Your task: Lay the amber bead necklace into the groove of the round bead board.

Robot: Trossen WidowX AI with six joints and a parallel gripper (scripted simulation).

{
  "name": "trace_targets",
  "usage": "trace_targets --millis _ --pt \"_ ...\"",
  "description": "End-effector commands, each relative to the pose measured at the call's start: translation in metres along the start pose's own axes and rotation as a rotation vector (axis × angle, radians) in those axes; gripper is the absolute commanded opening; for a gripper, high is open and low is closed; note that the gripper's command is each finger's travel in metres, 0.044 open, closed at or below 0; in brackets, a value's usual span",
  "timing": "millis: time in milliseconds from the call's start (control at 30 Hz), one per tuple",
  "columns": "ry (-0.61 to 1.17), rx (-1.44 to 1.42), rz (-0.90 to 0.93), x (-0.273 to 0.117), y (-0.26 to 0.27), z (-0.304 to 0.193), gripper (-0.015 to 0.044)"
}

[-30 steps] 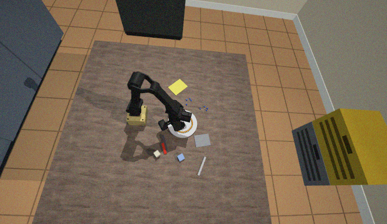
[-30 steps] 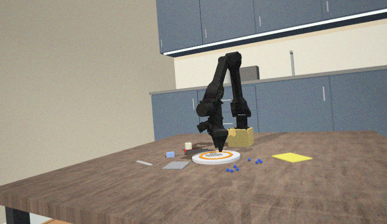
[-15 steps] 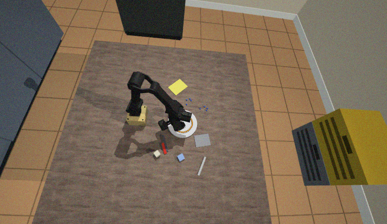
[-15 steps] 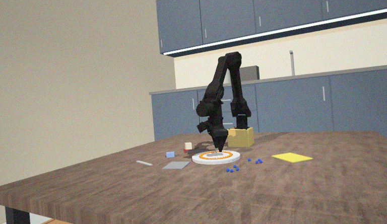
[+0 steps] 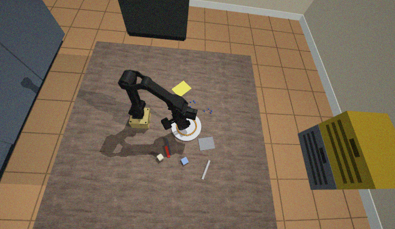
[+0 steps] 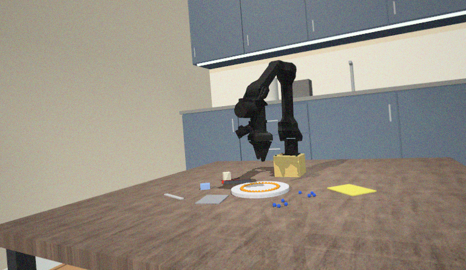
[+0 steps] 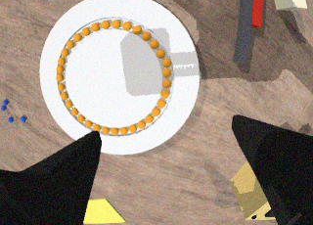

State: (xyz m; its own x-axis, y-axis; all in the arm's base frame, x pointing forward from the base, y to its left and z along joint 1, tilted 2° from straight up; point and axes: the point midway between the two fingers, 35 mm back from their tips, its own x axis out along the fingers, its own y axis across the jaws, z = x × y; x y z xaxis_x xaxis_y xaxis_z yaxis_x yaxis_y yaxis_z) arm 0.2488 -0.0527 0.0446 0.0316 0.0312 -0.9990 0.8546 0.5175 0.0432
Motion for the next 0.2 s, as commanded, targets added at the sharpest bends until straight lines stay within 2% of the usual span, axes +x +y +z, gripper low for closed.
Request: trace_targets --millis 0,167 --pt "0.015 -0.002 -0.015 -0.0062 -0.0043 -0.0039 0.044" --pt "0.015 -0.002 -0.015 -0.0062 -0.0043 -0.0039 0.044"
